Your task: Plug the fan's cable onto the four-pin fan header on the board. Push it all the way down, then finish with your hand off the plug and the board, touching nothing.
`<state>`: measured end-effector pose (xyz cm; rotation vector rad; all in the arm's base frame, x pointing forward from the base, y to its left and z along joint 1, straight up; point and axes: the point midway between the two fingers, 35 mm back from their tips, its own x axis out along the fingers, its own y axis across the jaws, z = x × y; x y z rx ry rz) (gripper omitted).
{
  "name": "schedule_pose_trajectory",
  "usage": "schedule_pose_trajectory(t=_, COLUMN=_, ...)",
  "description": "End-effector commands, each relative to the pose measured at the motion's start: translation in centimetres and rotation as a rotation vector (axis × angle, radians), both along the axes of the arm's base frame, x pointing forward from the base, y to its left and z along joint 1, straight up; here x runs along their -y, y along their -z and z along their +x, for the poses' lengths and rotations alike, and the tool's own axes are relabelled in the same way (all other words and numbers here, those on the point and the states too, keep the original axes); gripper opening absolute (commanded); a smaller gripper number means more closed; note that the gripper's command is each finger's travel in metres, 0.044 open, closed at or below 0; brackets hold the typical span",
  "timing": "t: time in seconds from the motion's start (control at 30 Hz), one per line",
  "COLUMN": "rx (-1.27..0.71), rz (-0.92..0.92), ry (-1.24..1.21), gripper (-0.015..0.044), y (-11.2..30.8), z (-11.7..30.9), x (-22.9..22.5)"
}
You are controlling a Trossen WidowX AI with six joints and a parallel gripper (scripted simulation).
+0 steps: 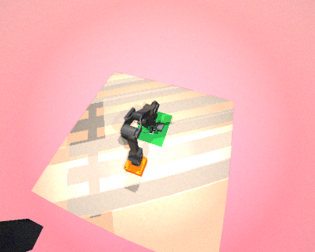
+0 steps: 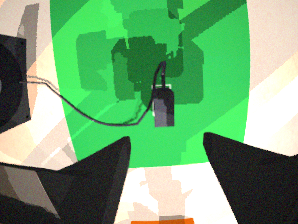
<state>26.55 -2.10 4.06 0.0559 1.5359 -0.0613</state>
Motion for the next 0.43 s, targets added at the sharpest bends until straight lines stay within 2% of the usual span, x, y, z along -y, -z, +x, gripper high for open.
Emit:
schedule_pose_trajectory(t=0.0, rx=-0.008, rz=-0.003, ry=0.001, gripper=0.0260, y=-0.5, z=-3.2, x=-0.1)
schedule_pose_trajectory(t=0.23, rx=-0.014, rz=-0.003, ry=0.001, gripper=0.0260, y=0.2, z=-10.8, x=-0.5)
schedule_pose_trajectory(t=0.4, rx=-0.015, rz=-0.003, ry=0.001, gripper=0.0260, y=0.4, z=-11.4, x=-0.6)
